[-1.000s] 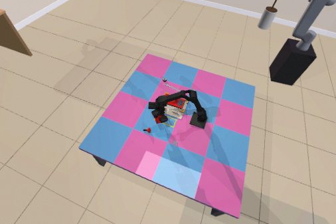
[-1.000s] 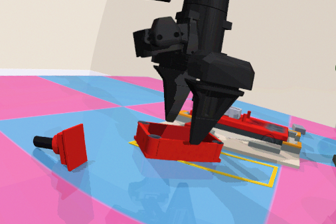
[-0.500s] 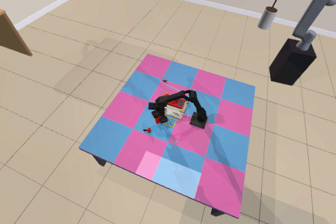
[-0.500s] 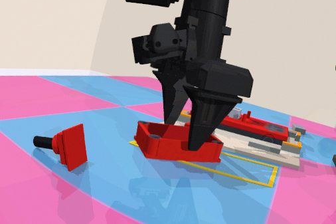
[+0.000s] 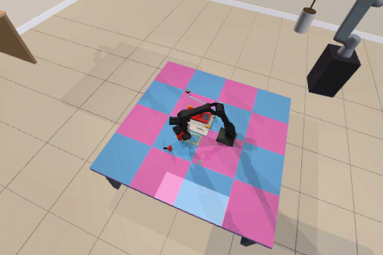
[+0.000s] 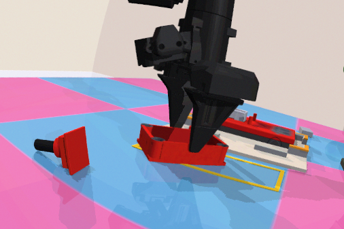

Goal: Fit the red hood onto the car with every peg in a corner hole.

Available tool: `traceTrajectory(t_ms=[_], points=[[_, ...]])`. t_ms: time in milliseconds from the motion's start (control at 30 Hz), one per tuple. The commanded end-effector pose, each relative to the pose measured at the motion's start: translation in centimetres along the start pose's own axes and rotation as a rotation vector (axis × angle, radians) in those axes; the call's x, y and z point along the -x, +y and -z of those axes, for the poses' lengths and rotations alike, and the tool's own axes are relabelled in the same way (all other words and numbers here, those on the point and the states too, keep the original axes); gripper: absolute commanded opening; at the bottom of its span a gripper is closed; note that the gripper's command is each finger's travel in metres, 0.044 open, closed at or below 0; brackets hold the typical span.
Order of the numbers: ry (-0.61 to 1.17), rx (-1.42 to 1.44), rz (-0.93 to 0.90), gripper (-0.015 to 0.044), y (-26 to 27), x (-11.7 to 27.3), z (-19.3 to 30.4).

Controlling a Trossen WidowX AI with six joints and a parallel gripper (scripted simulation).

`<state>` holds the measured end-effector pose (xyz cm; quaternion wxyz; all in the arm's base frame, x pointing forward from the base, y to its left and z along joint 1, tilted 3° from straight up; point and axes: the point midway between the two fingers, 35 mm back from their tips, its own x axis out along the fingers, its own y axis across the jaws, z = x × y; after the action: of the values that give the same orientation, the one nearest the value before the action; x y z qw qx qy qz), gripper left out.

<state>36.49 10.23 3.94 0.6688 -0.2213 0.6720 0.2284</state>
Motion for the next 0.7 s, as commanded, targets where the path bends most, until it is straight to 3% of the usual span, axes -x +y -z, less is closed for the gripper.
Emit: traceTrajectory(t_ms=[0,333,667], points=[[-0.001,0.0,-0.001,0.0275,0.0,0.0,0.0],[0.0,0.0,0.0,0.0012,0.0,1.6,0.0],[0.0,0.0,0.0,0.0,0.0,5.1,0.0]])
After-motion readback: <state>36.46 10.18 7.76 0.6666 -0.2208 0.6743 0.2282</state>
